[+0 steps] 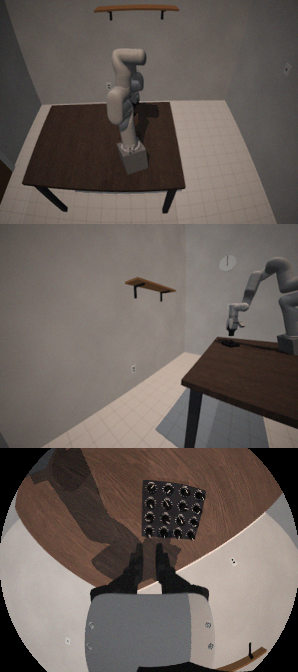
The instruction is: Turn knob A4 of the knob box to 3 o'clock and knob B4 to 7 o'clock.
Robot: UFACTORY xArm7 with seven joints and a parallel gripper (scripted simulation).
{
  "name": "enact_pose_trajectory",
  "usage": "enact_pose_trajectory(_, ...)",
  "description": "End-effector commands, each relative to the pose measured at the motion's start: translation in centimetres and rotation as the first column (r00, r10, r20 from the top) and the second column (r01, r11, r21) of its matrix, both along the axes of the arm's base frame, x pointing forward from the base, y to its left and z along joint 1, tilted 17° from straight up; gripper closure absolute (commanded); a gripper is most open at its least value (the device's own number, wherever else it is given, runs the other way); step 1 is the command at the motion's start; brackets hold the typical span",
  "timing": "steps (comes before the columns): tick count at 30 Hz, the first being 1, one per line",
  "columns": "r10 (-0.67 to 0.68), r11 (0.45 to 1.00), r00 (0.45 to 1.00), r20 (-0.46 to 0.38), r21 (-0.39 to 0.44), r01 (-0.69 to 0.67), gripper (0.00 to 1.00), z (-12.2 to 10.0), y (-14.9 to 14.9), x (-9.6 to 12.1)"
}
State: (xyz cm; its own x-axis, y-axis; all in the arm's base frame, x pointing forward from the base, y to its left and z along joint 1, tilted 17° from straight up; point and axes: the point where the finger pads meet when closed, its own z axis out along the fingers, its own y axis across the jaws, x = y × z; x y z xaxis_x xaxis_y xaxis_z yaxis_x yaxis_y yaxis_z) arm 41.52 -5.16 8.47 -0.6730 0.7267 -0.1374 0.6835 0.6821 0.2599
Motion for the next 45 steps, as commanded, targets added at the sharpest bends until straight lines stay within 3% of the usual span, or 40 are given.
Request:
enact_pose_trajectory(1, 0.000, 1.000, 1.000, 0.002, 0.000, 0.000, 0.81, -0.1, 0.0, 0.1)
enact_pose_trajectory(45, 0.000, 1.000, 1.000, 0.002, -0.001, 0.000, 0.81, -3.5, 0.3, 1.0)
